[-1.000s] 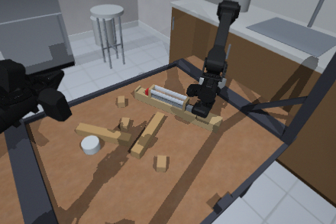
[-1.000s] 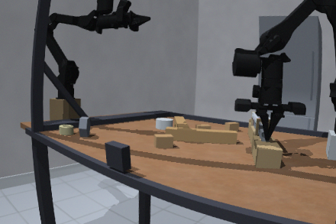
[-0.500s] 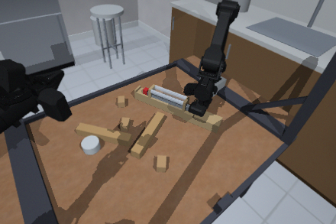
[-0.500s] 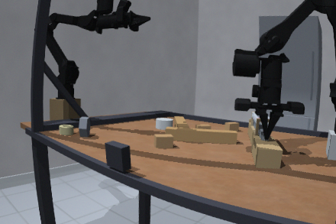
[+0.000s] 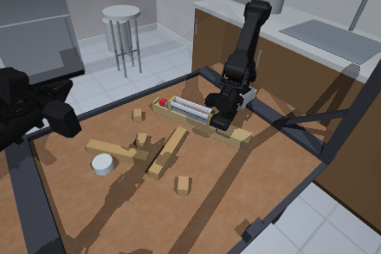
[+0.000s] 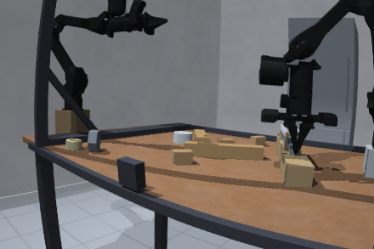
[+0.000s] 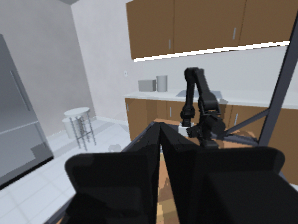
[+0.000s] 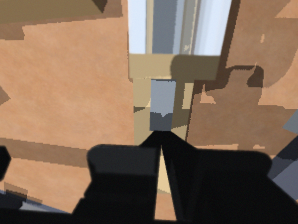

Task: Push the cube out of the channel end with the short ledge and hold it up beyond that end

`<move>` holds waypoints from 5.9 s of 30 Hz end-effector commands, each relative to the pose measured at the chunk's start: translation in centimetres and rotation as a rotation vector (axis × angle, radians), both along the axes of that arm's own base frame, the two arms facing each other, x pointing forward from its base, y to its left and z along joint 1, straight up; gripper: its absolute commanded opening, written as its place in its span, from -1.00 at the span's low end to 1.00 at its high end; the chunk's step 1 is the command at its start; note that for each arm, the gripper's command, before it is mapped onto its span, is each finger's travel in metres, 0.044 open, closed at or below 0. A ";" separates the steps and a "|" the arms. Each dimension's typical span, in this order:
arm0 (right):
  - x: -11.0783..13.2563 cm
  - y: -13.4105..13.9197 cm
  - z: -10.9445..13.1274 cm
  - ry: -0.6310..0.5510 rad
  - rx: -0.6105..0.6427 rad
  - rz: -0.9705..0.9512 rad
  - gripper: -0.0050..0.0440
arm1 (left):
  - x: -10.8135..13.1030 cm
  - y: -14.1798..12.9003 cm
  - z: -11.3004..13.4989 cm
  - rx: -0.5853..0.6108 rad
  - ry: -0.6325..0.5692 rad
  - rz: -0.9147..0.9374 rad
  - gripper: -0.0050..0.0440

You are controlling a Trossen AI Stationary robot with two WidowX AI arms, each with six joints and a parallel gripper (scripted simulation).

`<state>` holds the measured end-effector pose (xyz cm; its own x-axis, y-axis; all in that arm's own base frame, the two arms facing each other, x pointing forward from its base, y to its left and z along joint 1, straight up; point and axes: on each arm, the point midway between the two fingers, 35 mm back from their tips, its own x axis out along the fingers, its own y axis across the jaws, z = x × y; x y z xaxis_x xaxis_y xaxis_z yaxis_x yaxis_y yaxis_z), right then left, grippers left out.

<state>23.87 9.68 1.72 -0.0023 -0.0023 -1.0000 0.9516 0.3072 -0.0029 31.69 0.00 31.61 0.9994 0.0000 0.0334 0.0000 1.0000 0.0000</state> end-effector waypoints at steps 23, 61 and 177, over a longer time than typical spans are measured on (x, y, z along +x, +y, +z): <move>0.6 0.4 5.0 -0.029 0.013 0.002 -0.80 | -0.1 0.0 0.7 0.000 -0.017 0.000 -0.80; 0.3 0.2 8.7 -0.032 0.015 -0.001 -0.80 | -0.1 0.0 0.7 0.000 -0.017 0.000 -0.80; 9.1 -26.8 0.2 -0.011 -0.003 0.003 -0.80 | -0.1 0.0 0.7 0.000 -0.017 0.000 -0.80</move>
